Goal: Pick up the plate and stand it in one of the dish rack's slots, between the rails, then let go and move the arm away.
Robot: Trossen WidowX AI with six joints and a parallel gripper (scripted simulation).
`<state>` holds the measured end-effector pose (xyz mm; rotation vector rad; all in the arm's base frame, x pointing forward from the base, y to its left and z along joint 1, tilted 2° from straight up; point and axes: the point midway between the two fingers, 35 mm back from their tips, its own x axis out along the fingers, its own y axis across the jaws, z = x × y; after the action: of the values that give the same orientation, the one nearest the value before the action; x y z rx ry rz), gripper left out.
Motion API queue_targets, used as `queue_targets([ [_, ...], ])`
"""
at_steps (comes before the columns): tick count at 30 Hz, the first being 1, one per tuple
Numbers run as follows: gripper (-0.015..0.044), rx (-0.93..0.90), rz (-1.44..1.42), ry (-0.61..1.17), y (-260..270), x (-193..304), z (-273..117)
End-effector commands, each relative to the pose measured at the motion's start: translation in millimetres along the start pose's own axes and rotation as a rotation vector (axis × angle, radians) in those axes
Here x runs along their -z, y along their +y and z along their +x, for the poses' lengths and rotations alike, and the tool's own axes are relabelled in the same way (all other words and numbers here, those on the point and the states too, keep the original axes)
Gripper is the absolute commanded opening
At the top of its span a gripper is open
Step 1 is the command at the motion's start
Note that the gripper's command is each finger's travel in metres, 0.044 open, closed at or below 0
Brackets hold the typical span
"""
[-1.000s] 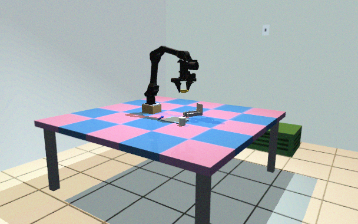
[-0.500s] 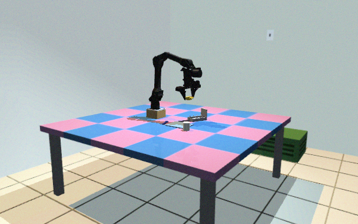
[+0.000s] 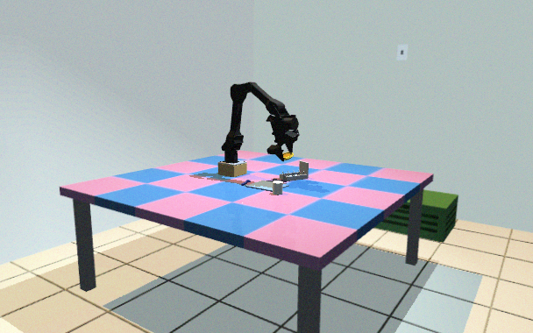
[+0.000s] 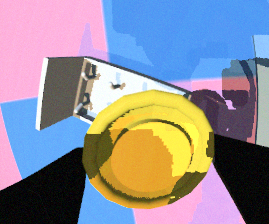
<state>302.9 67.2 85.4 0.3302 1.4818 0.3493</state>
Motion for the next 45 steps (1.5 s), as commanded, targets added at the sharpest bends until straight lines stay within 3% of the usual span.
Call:
queue_targets([
  [1,0.0,-0.077,-0.07,-0.01,-4,-1,13],
  [22,0.0,-0.436,-0.496,-0.295,-21,-3,47],
  [45,0.0,-0.605,-0.951,-0.864,-36,25,43],
])
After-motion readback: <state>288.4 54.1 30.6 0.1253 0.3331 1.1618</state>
